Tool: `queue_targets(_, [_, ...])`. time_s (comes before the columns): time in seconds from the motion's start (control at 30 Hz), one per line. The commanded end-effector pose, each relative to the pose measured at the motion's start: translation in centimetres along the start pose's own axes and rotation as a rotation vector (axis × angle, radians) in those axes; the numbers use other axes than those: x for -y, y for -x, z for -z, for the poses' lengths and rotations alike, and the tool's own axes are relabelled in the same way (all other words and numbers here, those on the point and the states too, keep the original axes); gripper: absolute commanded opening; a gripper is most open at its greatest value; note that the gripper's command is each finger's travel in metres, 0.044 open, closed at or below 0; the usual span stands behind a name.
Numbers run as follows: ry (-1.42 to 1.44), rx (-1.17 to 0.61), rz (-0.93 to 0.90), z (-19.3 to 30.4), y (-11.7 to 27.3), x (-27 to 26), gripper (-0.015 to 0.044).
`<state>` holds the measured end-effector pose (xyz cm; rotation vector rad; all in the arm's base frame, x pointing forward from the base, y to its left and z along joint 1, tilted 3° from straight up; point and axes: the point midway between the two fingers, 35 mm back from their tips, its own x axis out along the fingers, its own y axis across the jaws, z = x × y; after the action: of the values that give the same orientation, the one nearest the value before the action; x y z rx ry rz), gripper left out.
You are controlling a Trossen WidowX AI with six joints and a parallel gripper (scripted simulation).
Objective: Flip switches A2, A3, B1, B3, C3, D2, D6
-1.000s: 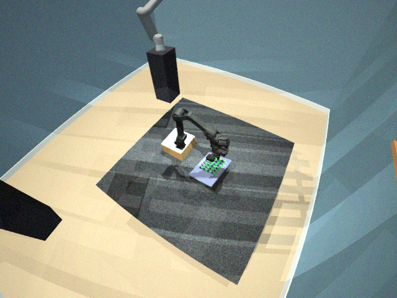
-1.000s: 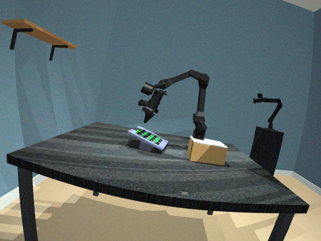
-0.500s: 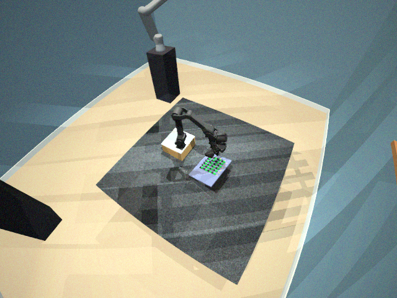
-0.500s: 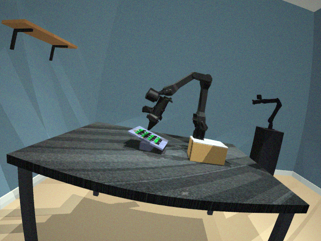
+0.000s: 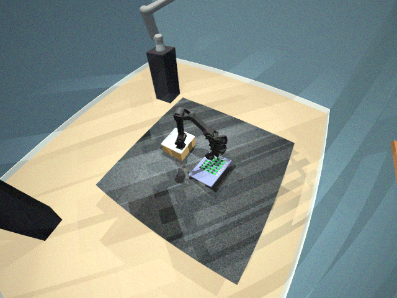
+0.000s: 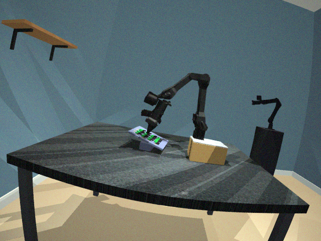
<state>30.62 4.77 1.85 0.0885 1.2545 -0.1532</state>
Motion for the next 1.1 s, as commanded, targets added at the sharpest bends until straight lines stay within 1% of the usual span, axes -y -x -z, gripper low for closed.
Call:
queue_targets(0.0, [0.004,-0.004,0.004,0.09,-0.62,0.05,0.0])
queue_targets(0.2, [0.004,-0.004,0.004,0.11,-1.5,0.05,0.0])
queue_targets(1.07, [0.004,-0.004,0.004,0.11,-1.54,0.05,0.0])
